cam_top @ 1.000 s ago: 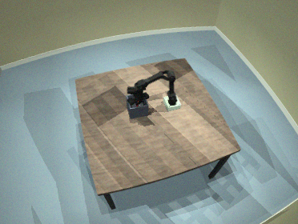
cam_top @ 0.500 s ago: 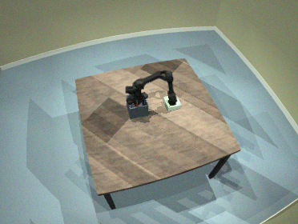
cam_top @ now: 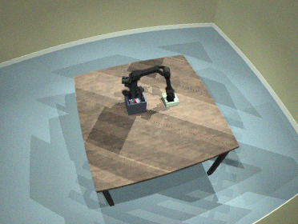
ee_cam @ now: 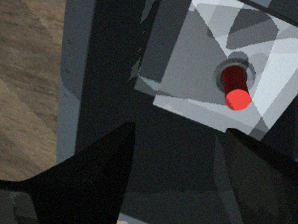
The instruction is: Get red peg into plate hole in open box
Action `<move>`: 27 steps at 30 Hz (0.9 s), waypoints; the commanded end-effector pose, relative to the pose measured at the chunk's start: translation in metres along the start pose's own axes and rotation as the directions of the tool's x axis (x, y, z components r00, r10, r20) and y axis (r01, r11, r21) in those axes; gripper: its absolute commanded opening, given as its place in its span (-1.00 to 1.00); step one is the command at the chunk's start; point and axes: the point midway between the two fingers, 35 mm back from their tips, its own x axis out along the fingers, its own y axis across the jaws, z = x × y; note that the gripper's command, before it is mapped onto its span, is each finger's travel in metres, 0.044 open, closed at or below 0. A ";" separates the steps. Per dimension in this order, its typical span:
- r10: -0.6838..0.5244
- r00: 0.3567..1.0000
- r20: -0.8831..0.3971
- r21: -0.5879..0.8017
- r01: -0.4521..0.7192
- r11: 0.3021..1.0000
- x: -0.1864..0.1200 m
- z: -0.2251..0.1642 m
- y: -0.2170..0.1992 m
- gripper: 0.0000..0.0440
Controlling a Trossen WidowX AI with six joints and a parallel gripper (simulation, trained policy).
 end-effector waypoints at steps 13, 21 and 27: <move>0.125 0.988 -0.088 -0.007 -0.126 0.992 -0.038 0.004 0.025 0.12; 0.192 0.977 -0.093 -0.050 -0.197 0.979 -0.061 0.013 0.038 0.03; 0.253 0.963 -0.089 -0.115 -0.263 0.958 -0.081 0.018 0.049 -0.07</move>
